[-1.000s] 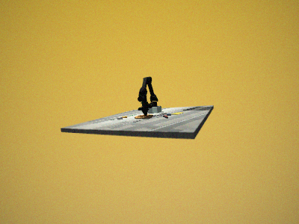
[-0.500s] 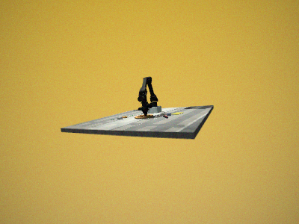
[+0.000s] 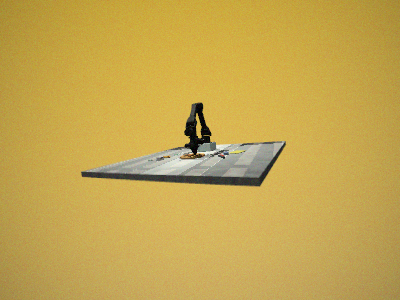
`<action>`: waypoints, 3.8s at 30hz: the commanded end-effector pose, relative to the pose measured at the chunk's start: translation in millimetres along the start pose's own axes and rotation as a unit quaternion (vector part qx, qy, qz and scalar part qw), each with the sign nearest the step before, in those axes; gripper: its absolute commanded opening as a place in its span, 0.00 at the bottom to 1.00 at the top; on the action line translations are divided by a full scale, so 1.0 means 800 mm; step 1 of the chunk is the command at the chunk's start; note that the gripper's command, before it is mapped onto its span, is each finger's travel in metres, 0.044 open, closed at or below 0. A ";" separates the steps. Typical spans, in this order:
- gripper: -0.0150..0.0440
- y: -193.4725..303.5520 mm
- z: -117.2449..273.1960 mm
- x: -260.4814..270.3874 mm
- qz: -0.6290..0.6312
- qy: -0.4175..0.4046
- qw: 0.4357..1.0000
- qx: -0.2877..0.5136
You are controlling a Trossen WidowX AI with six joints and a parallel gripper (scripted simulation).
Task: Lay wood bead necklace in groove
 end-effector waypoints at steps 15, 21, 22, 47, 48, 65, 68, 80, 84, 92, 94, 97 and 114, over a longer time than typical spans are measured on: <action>0.25 -0.009 0.004 -0.015 0.002 0.002 1.000 0.001; 0.25 -0.008 -0.005 -0.014 0.002 0.002 1.000 0.001; 0.25 -0.008 -0.005 -0.014 0.002 0.002 1.000 0.001; 1.00 -0.009 0.005 -0.014 0.002 0.002 1.000 0.001; 1.00 -0.009 0.005 -0.014 0.002 0.002 1.000 0.001; 0.69 0.007 0.043 -0.013 -0.108 0.002 0.994 0.001; 0.56 0.007 0.045 -0.013 -0.112 0.002 0.994 0.001; 0.46 0.005 0.034 -0.015 -0.108 0.006 0.994 -0.003; 0.46 0.006 0.029 -0.015 -0.108 0.006 0.994 -0.002; 0.46 0.006 0.012 -0.014 -0.110 0.004 0.994 -0.001; 0.46 0.007 0.008 -0.014 -0.110 0.003 0.994 0.000; 0.46 0.007 0.002 -0.014 -0.111 0.003 0.994 0.000; 0.25 0.006 -0.003 -0.014 -0.109 0.003 0.994 -0.001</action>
Point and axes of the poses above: the point midway between the two fingers, 35 mm back from their tips, its own z axis back along the fingers, its own x axis across the jaws, y = z × x, the point moved 7 cm from there along z, back along the fingers, and after that the axes turned 14 degrees about -z, right-handed, at the moved point
